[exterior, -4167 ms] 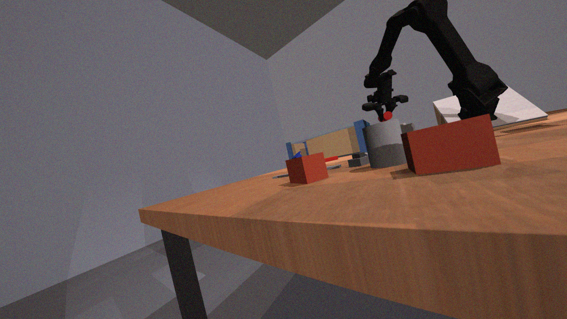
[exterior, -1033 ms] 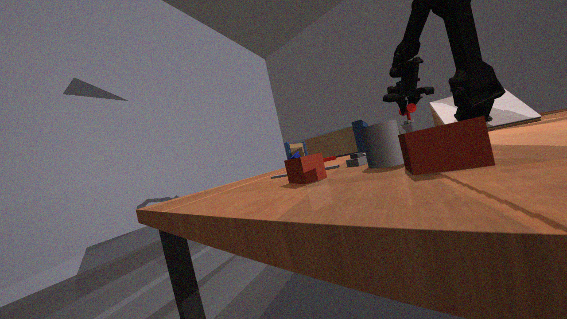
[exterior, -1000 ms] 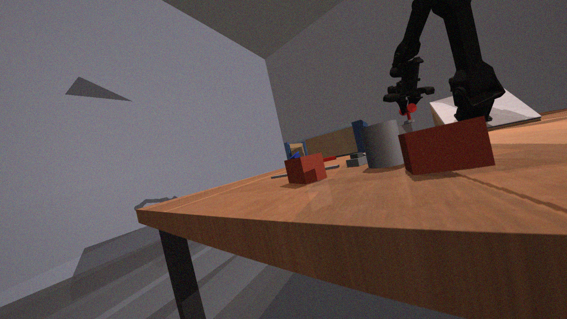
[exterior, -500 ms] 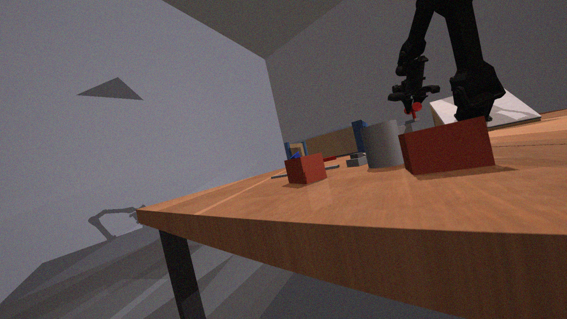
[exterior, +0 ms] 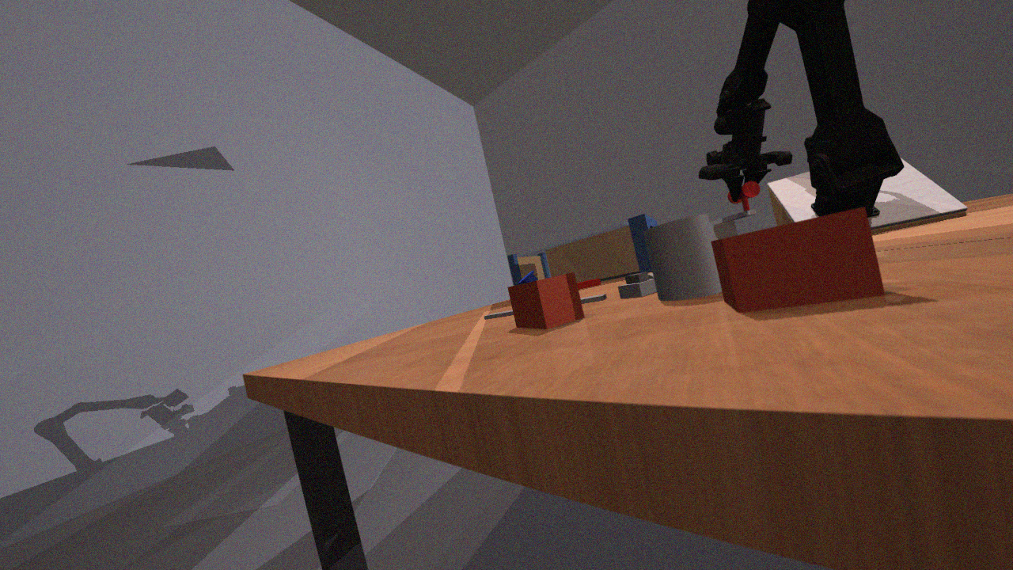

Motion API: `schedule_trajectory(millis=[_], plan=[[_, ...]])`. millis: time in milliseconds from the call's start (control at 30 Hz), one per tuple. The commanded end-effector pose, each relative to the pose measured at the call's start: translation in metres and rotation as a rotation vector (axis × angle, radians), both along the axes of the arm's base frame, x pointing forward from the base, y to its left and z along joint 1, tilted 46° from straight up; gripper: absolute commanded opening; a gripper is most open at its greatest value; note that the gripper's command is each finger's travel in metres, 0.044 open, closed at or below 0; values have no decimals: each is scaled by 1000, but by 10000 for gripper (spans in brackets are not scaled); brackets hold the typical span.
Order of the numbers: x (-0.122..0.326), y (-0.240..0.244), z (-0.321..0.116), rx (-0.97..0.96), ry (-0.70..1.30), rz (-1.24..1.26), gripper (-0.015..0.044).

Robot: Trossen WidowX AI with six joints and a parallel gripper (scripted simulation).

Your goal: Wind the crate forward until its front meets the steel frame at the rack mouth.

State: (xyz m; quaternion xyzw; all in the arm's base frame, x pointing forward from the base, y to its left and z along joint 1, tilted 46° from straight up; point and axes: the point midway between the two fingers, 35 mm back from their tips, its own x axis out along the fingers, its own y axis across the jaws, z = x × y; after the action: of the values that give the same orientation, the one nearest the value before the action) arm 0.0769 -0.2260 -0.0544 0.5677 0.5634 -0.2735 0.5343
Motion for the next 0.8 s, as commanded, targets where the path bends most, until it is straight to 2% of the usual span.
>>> schedule_trajectory(millis=[0,767], plan=[[-10,-5,-8,-5,29,6,0],[-26,-20,-24,-7,30,6,0]])
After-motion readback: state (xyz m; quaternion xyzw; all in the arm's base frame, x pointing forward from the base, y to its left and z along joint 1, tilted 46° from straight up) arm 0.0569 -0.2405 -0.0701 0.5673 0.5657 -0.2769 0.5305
